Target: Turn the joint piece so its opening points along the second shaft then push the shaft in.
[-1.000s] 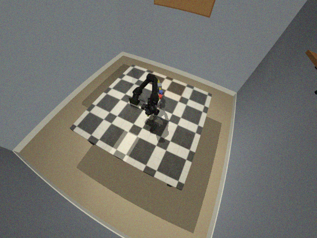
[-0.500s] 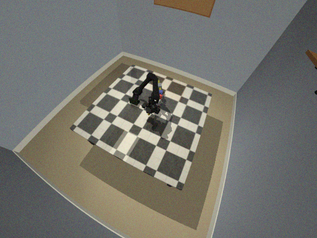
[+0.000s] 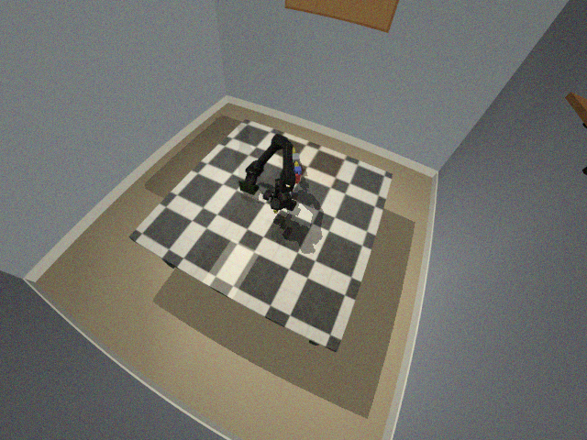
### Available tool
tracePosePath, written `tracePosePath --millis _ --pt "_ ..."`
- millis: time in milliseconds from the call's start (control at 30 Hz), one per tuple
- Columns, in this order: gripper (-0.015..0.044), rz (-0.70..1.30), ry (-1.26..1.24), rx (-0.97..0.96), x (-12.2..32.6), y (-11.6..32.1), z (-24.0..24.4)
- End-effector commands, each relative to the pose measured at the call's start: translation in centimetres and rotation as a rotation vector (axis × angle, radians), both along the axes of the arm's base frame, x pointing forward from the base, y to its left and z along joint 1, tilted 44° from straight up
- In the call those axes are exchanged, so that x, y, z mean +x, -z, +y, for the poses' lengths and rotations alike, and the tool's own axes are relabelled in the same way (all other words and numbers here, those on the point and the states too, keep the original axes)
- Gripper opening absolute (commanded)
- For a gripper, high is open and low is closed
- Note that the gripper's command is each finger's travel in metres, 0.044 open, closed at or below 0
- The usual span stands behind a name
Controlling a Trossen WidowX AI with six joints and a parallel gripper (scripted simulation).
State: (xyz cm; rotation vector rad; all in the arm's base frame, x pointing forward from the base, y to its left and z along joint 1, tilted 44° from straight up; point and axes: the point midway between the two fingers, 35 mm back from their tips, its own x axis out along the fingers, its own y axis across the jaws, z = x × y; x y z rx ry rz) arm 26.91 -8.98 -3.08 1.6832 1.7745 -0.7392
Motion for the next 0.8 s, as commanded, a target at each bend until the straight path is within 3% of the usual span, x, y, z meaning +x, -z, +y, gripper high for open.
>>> tracePosePath --millis 0,467,767 --pt "0.0067 0.0 -0.001 0.0 0.02 -0.02 -0.01" --pt "0.0434 0.0 -0.001 0.0 0.02 -0.02 -0.01" --pt "0.044 0.0 -0.001 0.0 0.02 -0.02 -0.01"
